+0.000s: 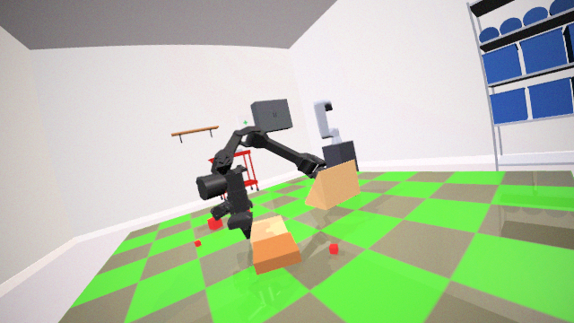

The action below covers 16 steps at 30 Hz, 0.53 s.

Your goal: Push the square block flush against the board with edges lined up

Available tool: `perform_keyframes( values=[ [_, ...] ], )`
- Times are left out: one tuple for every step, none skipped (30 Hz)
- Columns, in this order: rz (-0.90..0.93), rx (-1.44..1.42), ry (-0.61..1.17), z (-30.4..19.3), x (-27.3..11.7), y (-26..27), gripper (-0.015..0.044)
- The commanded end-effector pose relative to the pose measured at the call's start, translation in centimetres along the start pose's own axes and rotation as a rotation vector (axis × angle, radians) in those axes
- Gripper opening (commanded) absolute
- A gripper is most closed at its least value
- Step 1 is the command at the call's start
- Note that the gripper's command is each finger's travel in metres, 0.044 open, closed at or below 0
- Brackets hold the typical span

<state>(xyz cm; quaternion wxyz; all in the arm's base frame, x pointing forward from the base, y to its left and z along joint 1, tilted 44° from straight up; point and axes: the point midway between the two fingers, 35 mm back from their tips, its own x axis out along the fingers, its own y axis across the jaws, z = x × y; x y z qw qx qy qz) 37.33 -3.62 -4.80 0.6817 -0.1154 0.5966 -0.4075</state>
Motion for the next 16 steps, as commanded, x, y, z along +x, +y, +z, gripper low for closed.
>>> perform_keyframes(
  values=[
    [-0.006, -0.007, 0.016, -0.9, 0.3, -0.1, 0.0000],
    [-0.006, -0.007, 0.016, -1.0, 0.4, -0.1, 0.0000],
    [-0.006, -0.007, 0.016, -1.0, 0.4, -0.1, 0.0000],
    [-0.006, -0.007, 0.016, -1.1, 0.4, -0.1, 0.0000],
    [-0.006, -0.007, 0.016, -1.2, 0.4, -0.1, 0.0000],
    [-0.006, -0.007, 0.016, -1.2, 0.4, -0.1, 0.0000],
    [-0.006, -0.007, 0.016, -1.2, 0.4, -0.1, 0.0000],
    [-0.006, -0.007, 0.016, -1.2, 0.4, -0.1, 0.0000],
    [-0.006, -0.007, 0.016, -1.1, 0.4, -0.1, 0.0000],
    [-0.006, -0.007, 0.016, -1.0, 0.4, -0.1, 0.0000],
    [-0.006, -0.007, 0.016, -0.8, 0.4, -0.1, 0.0000],
    [-0.006, -0.007, 0.015, -0.7, 0.3, -0.1, 0.0000],
    [-0.006, -0.007, 0.015, -0.5, 0.3, -0.1, 0.0000],
    [-0.005, -0.007, 0.015, -0.3, 0.3, 0.0, 0.0000],
    [-0.005, -0.007, 0.015, -0.2, 0.3, 0.0, 0.0000],
    [-0.005, -0.007, 0.015, 0.0, 0.3, 0.0, 0.0000]
  ],
)
